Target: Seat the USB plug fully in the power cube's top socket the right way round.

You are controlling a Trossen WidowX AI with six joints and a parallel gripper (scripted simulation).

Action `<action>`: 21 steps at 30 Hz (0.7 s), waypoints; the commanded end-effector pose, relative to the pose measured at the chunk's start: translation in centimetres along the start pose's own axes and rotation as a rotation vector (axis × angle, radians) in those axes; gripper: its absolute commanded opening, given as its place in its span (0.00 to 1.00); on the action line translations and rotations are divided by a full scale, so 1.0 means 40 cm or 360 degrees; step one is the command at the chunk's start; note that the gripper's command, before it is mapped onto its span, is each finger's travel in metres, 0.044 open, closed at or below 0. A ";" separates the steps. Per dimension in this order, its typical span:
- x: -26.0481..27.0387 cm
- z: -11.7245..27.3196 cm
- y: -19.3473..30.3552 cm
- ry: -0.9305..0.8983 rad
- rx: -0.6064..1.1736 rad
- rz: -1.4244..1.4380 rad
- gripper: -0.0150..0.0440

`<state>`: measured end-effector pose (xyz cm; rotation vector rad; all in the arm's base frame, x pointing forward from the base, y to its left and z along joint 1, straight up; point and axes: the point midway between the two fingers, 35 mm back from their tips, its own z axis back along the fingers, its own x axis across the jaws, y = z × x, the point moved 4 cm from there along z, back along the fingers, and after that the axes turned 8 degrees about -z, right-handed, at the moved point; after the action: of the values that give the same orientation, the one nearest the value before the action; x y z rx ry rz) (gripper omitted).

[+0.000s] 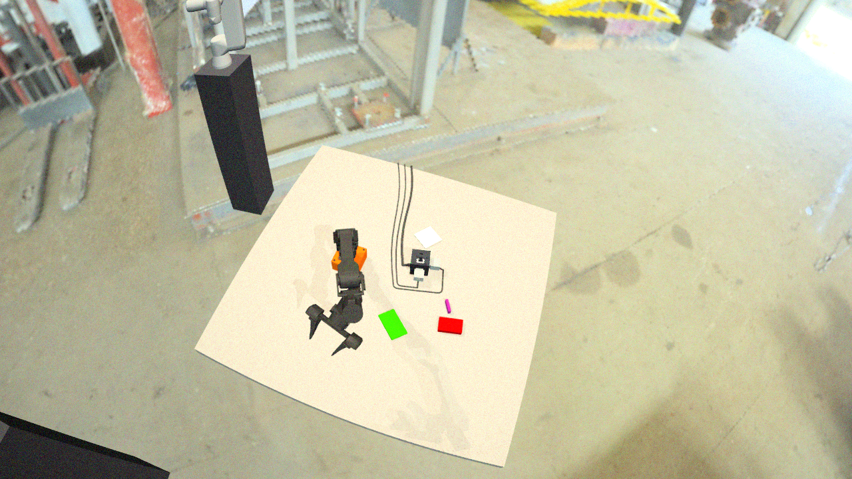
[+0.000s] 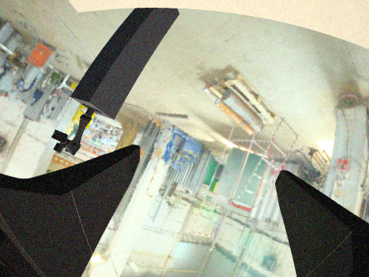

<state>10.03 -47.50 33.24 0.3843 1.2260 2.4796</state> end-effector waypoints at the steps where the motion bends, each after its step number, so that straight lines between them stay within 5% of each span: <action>1: -0.003 0.003 -0.002 0.0007 -0.0003 -0.0002 0.98; 21: -0.296 0.443 -0.533 0.0669 -0.0691 0.0037 1.00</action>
<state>29.30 -32.48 26.90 -0.1834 0.8922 2.7787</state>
